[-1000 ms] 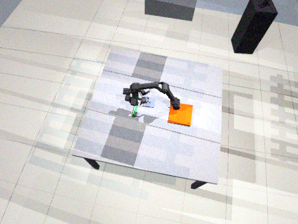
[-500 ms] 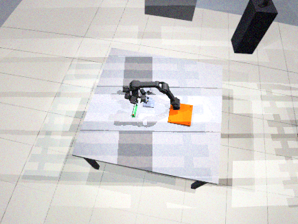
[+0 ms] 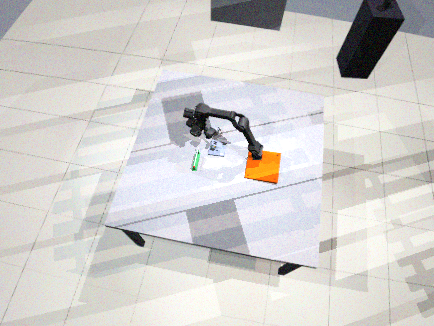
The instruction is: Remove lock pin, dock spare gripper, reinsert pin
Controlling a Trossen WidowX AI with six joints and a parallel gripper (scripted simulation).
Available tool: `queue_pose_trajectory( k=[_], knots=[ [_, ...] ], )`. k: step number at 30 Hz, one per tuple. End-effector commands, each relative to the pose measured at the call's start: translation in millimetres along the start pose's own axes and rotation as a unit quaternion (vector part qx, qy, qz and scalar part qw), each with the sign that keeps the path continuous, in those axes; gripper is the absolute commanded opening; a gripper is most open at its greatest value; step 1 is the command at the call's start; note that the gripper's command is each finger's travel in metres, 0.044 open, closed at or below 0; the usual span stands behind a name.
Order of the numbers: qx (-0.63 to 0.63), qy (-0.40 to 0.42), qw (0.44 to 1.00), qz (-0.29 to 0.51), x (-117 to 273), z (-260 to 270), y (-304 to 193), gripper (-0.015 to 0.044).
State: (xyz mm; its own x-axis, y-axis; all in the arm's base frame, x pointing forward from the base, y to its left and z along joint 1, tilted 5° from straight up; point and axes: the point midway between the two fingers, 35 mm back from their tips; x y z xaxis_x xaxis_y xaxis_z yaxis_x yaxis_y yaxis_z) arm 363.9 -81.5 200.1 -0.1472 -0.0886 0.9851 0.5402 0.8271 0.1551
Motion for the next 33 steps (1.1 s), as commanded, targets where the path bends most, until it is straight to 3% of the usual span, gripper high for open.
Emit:
queue_pose_trajectory(
  k=[1, 6, 12, 24, 33],
  knots=[
    [-0.132, -0.005, 0.991, 0.025, -9, -8, -69, 0.044],
    [-0.235, -0.012, 0.971, 0.04, -12, -10, -127, 0.044],
    [-0.235, -0.012, 0.971, 0.04, -20, -11, -127, 0.044],
    [-0.235, -0.012, 0.971, 0.04, -79, -6, -129, 0.044],
    [-0.235, -0.012, 0.971, 0.039, -90, -7, -130, 0.044]
  ],
)
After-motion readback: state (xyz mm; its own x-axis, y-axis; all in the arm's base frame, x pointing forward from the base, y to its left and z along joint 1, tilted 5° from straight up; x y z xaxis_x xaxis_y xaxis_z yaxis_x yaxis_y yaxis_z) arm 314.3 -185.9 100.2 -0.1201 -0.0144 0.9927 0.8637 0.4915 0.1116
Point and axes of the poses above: the point midway between the two fingers, 35 mm back from their tips, its own x axis back along the fingers, its own z axis across the jaws, y = z × x, and after that the axes turned 3 degrees about -x, right-handed
